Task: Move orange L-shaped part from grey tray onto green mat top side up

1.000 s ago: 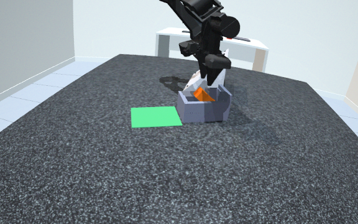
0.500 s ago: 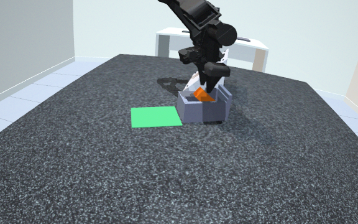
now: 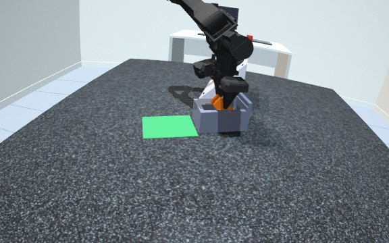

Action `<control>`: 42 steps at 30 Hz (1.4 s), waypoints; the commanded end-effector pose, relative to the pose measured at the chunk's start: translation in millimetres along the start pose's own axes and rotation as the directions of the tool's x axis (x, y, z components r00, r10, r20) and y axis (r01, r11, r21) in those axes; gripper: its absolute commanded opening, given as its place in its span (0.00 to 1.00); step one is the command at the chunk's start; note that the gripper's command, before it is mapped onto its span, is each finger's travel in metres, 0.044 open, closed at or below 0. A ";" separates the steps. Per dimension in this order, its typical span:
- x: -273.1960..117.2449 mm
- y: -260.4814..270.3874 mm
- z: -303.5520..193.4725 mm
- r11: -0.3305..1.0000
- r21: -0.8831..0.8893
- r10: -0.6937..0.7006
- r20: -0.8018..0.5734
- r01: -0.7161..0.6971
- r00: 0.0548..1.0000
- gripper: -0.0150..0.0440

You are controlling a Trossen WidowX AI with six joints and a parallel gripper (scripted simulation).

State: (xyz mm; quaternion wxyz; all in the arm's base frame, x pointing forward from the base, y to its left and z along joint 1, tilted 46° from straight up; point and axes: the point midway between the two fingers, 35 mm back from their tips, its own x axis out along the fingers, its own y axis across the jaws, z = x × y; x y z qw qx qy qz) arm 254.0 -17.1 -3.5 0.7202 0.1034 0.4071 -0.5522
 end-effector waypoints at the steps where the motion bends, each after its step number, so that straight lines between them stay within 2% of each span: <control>1: 7.7 -2.6 0.0 1.000 -0.005 -0.009 0.004 0.009 1.000 0.73; 4: 8.7 -2.7 0.0 1.000 -0.005 -0.009 0.004 0.009 1.000 0.73; 9: 5.1 -1.0 0.0 1.000 0.000 -0.003 0.000 0.003 1.000 0.51; 19: 5.1 -1.0 0.0 1.000 0.000 -0.003 0.000 0.003 1.000 0.39; 22: 5.1 -1.0 0.0 1.000 0.000 -0.003 0.000 0.003 1.000 0.26; 42: -15.2 -1.5 -0.3 1.000 -0.004 -0.007 0.002 0.007 1.000 0.25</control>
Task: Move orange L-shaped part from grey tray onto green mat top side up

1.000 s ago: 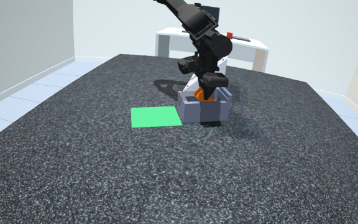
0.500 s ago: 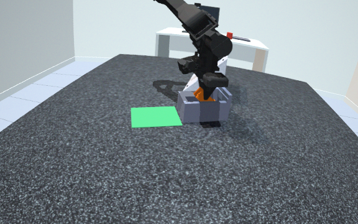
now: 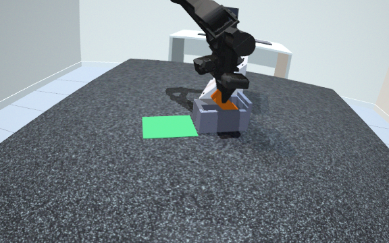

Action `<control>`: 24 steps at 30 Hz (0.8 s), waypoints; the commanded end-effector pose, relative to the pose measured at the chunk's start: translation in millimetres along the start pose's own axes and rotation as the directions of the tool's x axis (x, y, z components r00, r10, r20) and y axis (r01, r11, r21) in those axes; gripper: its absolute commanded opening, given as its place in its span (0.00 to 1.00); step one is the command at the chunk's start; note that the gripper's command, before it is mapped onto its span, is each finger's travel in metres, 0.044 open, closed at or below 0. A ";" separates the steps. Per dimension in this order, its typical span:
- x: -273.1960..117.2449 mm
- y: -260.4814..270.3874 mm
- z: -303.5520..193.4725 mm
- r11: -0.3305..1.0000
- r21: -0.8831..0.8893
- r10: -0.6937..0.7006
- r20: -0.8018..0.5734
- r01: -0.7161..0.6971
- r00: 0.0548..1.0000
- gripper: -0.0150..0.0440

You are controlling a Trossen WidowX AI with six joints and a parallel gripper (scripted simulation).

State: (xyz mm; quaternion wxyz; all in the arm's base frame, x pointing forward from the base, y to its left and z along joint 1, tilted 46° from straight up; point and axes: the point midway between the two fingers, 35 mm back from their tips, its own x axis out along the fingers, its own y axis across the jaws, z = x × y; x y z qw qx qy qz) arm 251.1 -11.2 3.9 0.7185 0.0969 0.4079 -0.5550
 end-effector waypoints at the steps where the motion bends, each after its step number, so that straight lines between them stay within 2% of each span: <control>1: -7.1 1.0 -0.1 1.000 0.004 0.005 -0.004 -0.005 1.000 0.25; 24: -43.6 0.8 -0.2 1.000 0.002 0.004 -0.004 -0.004 1.000 0.25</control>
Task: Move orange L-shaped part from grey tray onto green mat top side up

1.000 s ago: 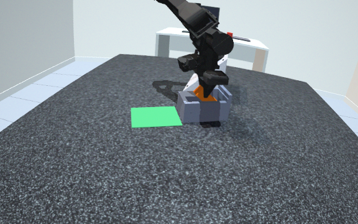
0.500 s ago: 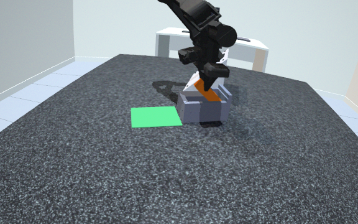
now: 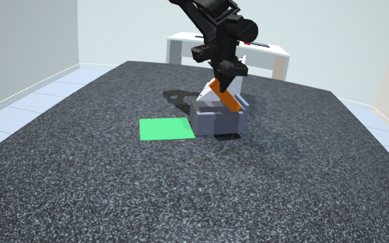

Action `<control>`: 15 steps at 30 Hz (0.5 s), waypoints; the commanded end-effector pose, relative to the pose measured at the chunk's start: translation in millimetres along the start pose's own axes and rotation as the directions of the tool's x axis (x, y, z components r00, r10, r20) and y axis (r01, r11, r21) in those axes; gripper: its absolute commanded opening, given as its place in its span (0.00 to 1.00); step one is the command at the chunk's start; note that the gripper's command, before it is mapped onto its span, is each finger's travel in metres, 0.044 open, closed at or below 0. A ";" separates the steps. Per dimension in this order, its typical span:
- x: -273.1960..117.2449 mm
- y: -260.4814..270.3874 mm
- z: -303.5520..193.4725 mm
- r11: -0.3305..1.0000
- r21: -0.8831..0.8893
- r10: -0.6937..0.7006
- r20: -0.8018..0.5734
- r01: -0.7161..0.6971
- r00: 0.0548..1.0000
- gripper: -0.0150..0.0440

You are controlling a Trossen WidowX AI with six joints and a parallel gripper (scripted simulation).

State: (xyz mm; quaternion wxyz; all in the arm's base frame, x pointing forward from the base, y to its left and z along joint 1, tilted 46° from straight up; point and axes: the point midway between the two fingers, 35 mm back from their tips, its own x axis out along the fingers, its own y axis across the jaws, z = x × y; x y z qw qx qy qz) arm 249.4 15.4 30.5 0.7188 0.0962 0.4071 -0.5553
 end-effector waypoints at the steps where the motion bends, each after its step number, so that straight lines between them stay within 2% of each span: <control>1: -7.6 0.8 -1.0 1.000 0.002 0.004 -0.006 -0.004 1.000 0.25; 15: -30.5 0.7 -1.0 1.000 0.002 0.004 -0.007 -0.004 1.000 0.25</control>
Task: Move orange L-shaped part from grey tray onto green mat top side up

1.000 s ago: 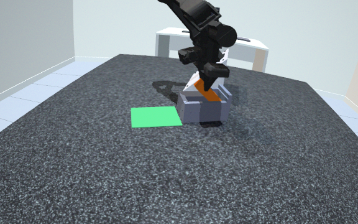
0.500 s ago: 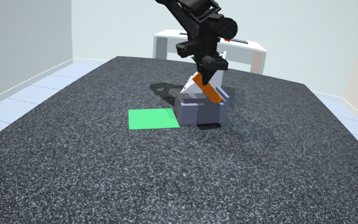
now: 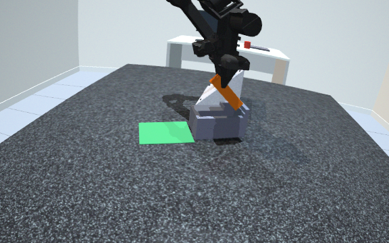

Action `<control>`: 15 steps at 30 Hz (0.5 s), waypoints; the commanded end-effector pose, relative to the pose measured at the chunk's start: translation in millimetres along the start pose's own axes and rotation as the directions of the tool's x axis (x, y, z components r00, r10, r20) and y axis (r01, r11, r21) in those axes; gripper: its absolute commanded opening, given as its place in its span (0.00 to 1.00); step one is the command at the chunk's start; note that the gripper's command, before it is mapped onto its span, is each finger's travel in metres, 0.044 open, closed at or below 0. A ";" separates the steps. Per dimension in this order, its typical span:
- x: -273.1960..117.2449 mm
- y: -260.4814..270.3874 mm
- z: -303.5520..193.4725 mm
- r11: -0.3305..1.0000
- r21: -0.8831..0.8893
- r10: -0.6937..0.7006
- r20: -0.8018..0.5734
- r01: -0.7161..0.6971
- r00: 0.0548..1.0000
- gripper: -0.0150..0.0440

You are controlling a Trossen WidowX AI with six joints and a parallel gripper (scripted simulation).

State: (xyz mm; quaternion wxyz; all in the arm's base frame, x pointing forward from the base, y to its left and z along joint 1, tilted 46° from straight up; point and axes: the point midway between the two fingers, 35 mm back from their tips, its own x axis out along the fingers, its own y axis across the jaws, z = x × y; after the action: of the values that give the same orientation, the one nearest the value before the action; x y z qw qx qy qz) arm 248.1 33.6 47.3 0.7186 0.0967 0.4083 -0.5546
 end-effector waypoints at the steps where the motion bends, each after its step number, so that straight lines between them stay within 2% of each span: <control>1: -7.2 0.5 -0.5 1.000 0.003 0.003 -0.004 -0.003 1.000 0.25; 15: -8.1 -0.7 15.9 1.000 0.003 0.003 -0.004 -0.003 1.000 0.25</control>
State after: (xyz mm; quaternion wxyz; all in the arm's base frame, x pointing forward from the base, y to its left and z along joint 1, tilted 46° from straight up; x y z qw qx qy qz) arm 249.7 36.5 56.1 0.7183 0.0964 0.4113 -0.5528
